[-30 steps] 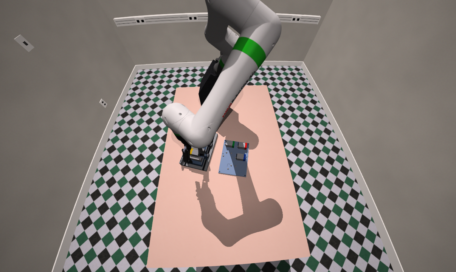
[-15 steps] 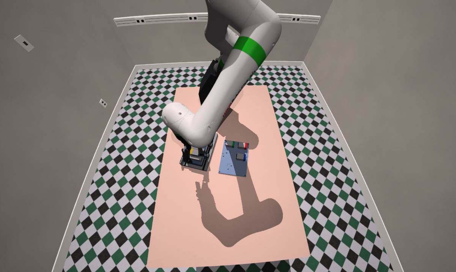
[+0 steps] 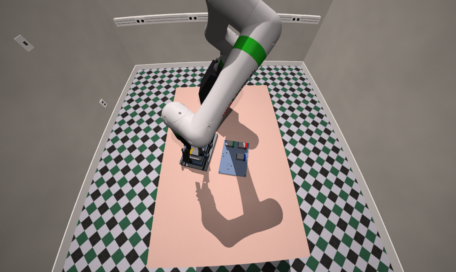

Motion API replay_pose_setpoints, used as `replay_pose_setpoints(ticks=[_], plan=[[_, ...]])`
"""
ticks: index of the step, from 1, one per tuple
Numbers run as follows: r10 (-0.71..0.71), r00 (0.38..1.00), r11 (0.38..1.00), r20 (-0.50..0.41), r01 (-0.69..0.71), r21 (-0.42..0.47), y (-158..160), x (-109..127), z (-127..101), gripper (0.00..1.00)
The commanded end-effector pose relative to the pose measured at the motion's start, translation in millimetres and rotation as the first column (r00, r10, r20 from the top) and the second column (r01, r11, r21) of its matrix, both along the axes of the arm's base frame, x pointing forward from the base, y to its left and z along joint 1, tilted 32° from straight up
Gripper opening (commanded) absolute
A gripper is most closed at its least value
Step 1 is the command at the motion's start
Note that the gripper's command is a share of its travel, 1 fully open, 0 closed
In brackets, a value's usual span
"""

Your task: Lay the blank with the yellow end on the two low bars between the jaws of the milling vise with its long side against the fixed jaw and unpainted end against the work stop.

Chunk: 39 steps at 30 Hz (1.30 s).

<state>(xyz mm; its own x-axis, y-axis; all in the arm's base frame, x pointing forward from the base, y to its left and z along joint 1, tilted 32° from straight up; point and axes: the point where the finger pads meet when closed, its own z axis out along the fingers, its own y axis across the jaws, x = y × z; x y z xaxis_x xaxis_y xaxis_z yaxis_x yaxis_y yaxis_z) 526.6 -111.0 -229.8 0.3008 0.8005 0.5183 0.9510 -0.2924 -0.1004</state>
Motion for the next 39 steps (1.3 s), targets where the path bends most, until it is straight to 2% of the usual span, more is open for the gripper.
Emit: replay_pose_setpoints(ticks=[1,39], plan=[[0.000,1.000,1.000,0.001,0.000,-0.001,-1.2,0.5,1.1,1.00],[0.000,1.000,1.000,0.001,0.000,-0.001,-4.5,0.1,6.5,1.00]])
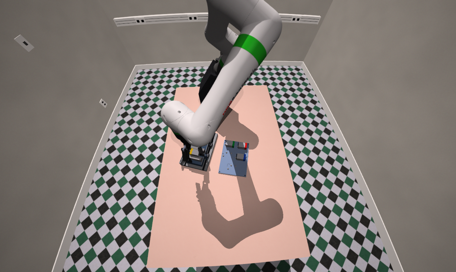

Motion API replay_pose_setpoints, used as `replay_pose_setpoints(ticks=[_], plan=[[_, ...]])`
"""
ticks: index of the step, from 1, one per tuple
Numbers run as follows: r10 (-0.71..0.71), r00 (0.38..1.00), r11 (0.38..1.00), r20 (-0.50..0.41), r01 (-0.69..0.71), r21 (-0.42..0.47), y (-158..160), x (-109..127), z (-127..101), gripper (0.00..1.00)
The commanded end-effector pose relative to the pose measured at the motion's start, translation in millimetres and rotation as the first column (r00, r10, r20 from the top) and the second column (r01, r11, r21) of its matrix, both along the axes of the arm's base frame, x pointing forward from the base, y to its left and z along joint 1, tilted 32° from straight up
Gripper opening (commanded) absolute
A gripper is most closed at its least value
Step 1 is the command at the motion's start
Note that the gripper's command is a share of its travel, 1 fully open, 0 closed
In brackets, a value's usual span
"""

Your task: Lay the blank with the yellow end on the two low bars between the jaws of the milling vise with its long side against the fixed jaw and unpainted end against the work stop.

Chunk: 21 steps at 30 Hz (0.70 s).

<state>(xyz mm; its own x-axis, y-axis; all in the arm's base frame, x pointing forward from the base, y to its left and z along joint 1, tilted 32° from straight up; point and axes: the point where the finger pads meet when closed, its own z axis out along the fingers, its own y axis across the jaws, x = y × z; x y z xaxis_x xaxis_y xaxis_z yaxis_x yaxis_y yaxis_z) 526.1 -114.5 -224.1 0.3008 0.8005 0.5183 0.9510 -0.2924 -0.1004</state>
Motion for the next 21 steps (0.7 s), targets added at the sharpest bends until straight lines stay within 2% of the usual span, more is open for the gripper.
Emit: replay_pose_setpoints(ticks=[1,21], plan=[[0.000,1.000,1.000,0.001,0.000,-0.001,-1.1,0.6,0.8,1.00],[0.000,1.000,1.000,0.001,0.000,-0.001,-3.1,0.3,4.2,1.00]])
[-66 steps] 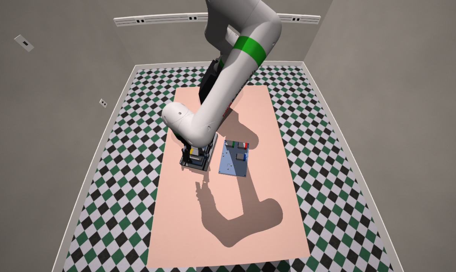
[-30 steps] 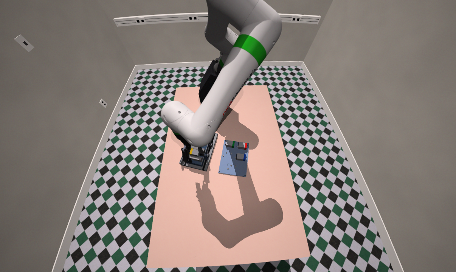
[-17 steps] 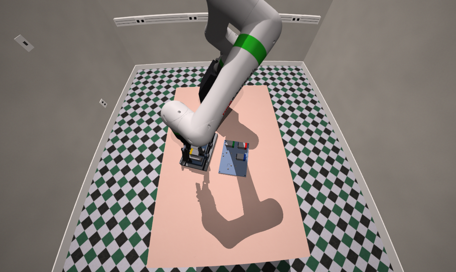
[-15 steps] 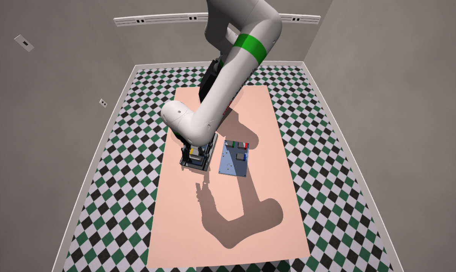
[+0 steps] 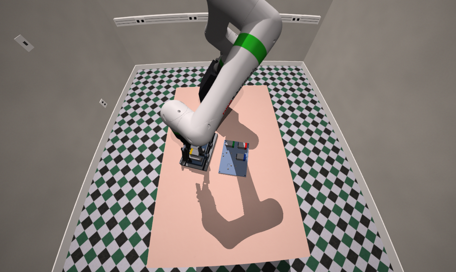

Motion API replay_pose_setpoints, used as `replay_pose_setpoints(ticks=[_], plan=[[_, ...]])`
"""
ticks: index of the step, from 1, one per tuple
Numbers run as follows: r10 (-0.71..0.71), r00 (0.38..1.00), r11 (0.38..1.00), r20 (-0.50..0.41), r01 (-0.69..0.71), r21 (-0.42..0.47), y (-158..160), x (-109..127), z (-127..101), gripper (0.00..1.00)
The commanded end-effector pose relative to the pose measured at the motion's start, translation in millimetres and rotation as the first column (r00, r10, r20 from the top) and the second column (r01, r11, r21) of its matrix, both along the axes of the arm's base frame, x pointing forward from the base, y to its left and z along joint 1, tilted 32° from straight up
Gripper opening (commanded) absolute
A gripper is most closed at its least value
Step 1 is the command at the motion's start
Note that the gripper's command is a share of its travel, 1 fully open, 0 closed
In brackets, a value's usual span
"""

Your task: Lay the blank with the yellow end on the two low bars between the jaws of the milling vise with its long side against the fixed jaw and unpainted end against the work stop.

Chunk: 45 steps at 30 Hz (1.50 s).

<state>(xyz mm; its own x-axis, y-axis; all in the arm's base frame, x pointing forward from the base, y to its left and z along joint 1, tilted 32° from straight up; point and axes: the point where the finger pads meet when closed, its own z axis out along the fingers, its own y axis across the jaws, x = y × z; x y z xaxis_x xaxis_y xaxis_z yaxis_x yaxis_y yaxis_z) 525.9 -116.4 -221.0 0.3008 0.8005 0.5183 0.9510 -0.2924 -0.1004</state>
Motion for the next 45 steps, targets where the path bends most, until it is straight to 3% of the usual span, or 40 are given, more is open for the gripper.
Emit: replay_pose_setpoints(ticks=[1,13,28,45], plan=[[0.000,1.000,1.000,0.001,0.000,-0.001,-1,1,1,1.00],[0.000,1.000,1.000,0.001,0.000,-0.001,-3,0,4,1.00],[0.000,1.000,1.000,0.001,0.000,-0.001,-34,-4,55,1.00],[0.000,1.000,1.000,0.001,0.000,-0.001,-54,-7,87,1.00]])
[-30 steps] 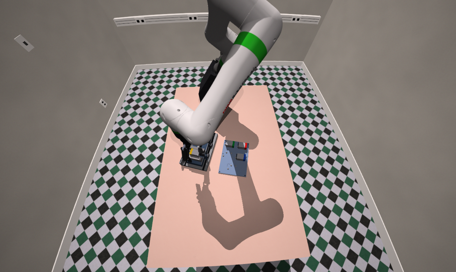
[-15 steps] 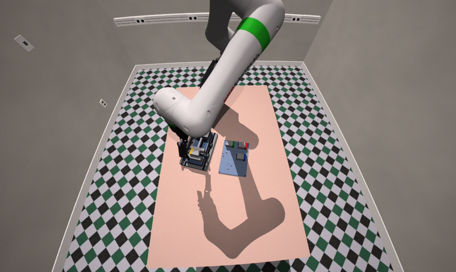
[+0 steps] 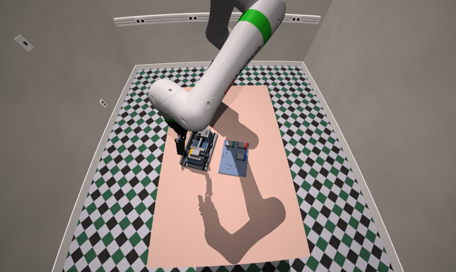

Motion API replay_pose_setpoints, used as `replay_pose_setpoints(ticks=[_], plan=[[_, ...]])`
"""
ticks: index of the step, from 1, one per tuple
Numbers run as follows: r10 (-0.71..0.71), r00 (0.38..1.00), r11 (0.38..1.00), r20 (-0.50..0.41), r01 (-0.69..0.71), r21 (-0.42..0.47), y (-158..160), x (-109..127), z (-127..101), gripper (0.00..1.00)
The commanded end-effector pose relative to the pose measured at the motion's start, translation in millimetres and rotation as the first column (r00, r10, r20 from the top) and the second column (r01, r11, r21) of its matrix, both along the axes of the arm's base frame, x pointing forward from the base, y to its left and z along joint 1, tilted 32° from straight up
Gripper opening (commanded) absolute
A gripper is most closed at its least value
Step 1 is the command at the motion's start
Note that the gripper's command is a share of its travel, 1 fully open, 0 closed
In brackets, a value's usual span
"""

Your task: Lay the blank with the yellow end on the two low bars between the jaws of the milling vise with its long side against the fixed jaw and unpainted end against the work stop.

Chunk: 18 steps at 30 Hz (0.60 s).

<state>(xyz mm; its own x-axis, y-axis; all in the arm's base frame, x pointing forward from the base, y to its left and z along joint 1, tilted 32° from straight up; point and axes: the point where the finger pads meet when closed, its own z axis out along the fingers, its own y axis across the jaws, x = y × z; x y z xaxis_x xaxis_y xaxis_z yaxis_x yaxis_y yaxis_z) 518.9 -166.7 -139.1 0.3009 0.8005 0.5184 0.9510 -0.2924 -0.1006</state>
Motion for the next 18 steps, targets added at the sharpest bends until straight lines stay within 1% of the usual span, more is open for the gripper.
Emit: replay_pose_setpoints(ticks=[1,18], plan=[[0.000,1.000,1.000,0.001,0.000,-0.001,-3.6,0.0,5.1,1.00],[0.000,1.000,1.000,0.001,0.000,-0.001,1.3,0.8,-3.0,1.00]])
